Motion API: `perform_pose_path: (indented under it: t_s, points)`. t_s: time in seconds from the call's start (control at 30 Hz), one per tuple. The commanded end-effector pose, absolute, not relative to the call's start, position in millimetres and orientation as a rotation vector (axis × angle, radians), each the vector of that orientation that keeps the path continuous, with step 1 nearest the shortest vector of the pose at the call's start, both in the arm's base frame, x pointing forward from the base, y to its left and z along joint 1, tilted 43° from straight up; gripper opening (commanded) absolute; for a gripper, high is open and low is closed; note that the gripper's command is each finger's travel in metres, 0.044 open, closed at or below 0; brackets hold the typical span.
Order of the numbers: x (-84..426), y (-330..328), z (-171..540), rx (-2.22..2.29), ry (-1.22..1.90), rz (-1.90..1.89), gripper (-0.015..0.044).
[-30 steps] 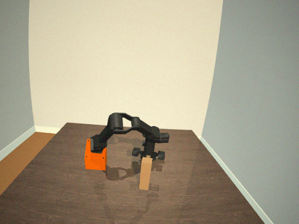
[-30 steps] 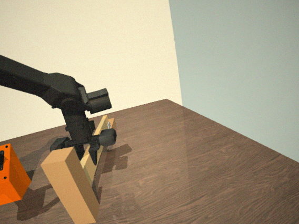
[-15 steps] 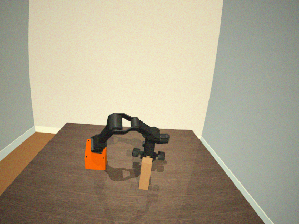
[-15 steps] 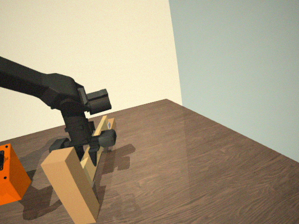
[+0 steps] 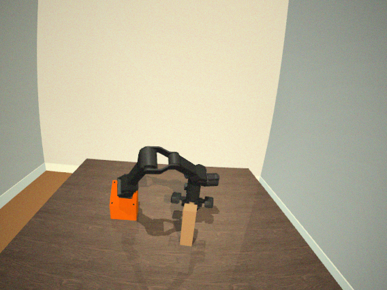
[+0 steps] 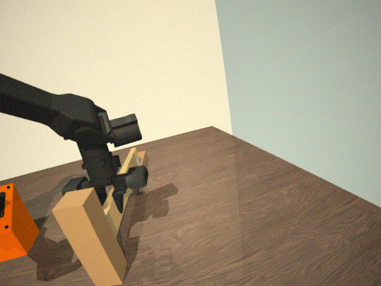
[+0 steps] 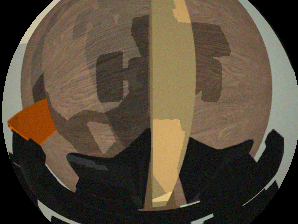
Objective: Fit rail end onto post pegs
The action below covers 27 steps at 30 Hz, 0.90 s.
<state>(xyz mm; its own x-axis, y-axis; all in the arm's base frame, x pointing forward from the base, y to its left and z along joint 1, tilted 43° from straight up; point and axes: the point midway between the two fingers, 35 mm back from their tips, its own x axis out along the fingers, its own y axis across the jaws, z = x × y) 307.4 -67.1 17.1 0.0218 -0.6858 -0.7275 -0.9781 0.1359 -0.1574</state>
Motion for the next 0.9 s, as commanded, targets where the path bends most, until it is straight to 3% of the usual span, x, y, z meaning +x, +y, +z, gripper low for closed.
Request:
perform_pose_path:
  t_s: [0.0,0.43,0.87]
  points:
    - [307.4,-67.1,16.9,-1.615,1.73,0.541,0.0105]
    - [307.4,-67.1,16.9,-1.615,1.73,0.541,0.044]
    - [312.8,-24.6,18.4,-1.615,1.725,0.543,0.044]
